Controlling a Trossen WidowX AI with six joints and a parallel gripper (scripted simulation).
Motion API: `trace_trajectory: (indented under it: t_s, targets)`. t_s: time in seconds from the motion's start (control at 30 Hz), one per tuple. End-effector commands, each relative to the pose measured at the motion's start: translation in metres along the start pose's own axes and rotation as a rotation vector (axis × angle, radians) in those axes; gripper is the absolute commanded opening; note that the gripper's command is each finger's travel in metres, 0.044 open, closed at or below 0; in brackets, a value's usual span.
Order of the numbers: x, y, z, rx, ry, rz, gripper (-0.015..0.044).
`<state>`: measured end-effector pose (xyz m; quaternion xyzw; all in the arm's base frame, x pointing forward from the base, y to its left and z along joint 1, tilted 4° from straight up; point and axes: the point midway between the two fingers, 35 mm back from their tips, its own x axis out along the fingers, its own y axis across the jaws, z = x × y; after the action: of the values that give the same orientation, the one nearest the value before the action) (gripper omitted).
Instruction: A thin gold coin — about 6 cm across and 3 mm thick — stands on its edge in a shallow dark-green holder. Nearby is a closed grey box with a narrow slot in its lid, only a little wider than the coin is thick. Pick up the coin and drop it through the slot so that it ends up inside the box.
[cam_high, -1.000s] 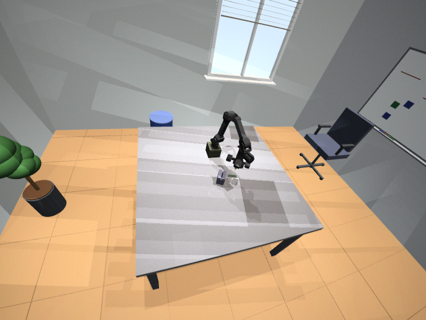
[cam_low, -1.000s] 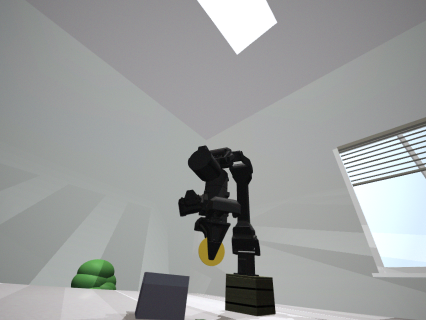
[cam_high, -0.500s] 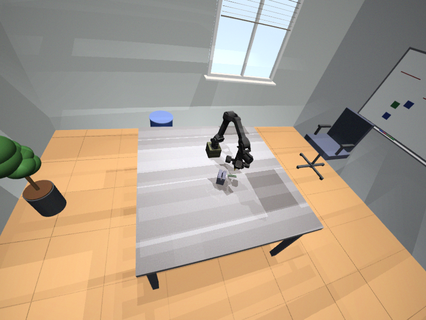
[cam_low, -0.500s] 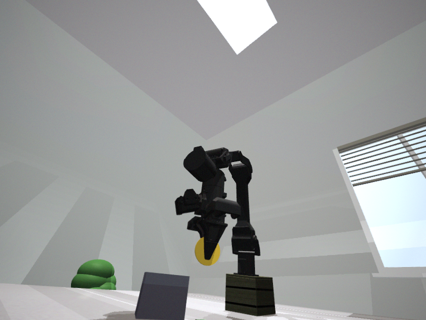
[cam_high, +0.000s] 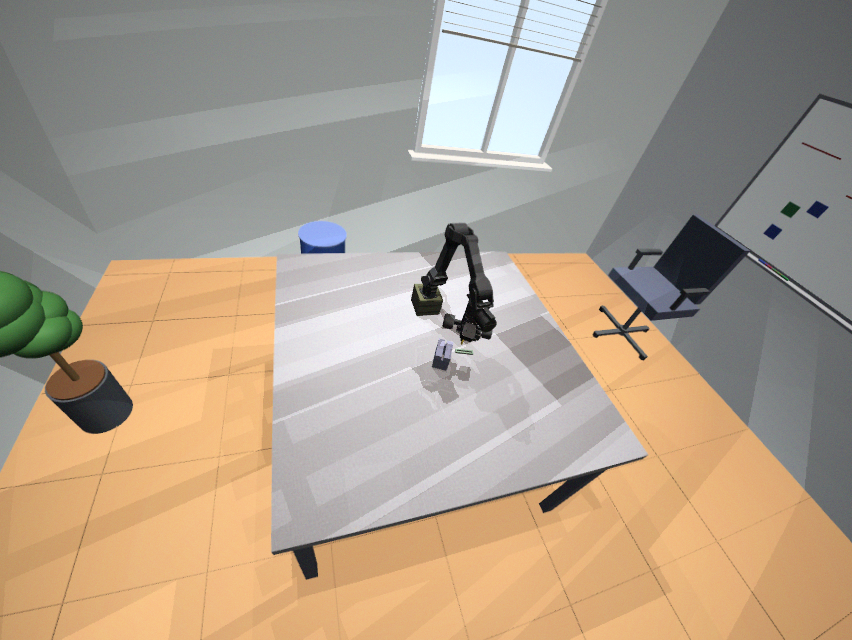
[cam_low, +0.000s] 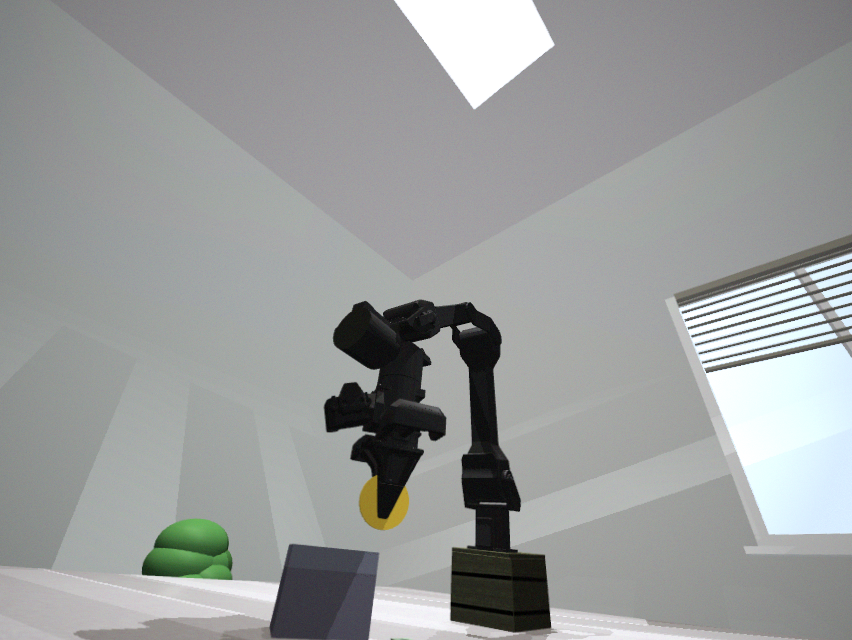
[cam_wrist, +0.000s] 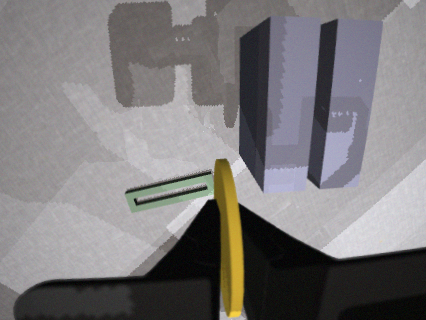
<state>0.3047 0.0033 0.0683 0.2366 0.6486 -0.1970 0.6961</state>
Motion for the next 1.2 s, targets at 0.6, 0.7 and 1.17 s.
trace_trajectory:
  t_s: [0.6,0.7,1.17]
  targets:
    - [0.0,-0.049,0.032,-0.001,0.002,0.0,0.0]
    - [0.0,-0.056,0.036,-0.001,0.002,0.0,0.0]
    - [0.0,-0.055,0.035,0.002,-0.003,-0.006,0.0]
